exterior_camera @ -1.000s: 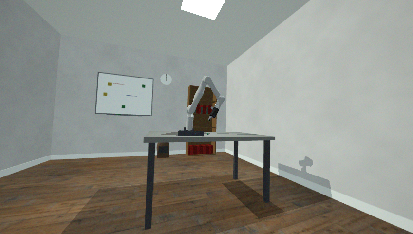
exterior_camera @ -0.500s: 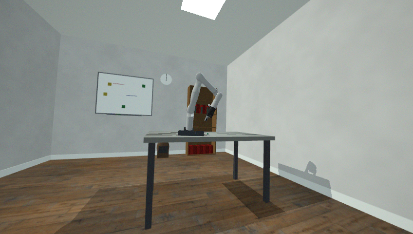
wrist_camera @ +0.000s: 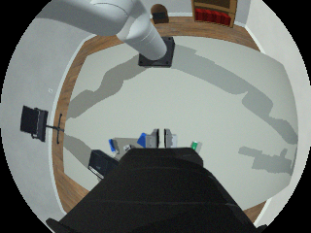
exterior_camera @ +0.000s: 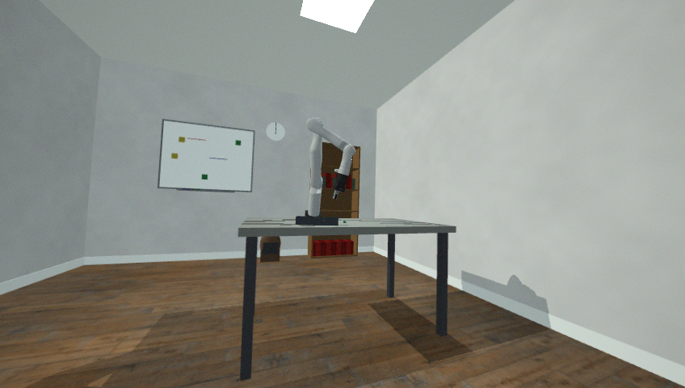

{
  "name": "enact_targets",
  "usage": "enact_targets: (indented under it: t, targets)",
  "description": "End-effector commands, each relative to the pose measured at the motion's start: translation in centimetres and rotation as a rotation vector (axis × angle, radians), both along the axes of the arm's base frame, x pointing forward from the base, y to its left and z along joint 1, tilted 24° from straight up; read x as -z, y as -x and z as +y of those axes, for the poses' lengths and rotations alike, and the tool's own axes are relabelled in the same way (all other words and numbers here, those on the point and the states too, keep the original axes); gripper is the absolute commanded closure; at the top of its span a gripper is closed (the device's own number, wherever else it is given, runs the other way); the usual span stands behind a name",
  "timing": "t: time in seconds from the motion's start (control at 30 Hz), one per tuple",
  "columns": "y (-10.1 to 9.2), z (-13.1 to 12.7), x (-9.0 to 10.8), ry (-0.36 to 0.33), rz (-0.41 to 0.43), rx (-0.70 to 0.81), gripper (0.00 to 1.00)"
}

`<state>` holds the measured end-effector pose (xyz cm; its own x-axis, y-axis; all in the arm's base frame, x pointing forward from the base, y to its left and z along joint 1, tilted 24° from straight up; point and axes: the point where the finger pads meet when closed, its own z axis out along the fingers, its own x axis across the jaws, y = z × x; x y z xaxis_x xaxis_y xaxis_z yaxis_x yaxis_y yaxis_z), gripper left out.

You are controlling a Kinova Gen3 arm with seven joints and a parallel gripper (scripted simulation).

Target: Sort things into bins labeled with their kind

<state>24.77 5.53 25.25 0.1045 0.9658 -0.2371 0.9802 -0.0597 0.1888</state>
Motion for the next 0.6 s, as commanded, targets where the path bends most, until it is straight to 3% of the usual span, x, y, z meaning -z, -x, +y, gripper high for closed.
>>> enact_targets:
  t: [0.0,0.1,0.13,0.2,0.23,0.3,0.33,0.4,0.43,0.57]
  targets:
    - [-0.5,-1.3,-1.1,-0.061,-0.029,-0.002,0.69]
    - [-0.5,-2.8,-1.9,-0.092,-0.054,0.001,0.69]
    - [-0.8,-3.3,-2.3,-0.128,-0.097,-0.003,0.69]
    - [-0.6,-4.2,-2.7,-0.119,-0.089,0.001,0.69]
    - [-0.7,-4.7,-3.1,-0.144,-0.138,0.008,0.69]
    - [-0.8,-5.3,-3.6,-0.141,-0.136,-0.007,0.69]
    - [-0.8,-6.0,-4.0,-0.157,-0.186,0.007,0.69]
    - [-0.9,-6.7,-4.5,-0.154,-0.186,-0.008,0.69]
    - [-0.9,-7.3,-4.9,-0.16,-0.238,0.005,0.69]
    - [-1.0,-8.0,-5.6,-0.158,-0.242,-0.009,0.69]
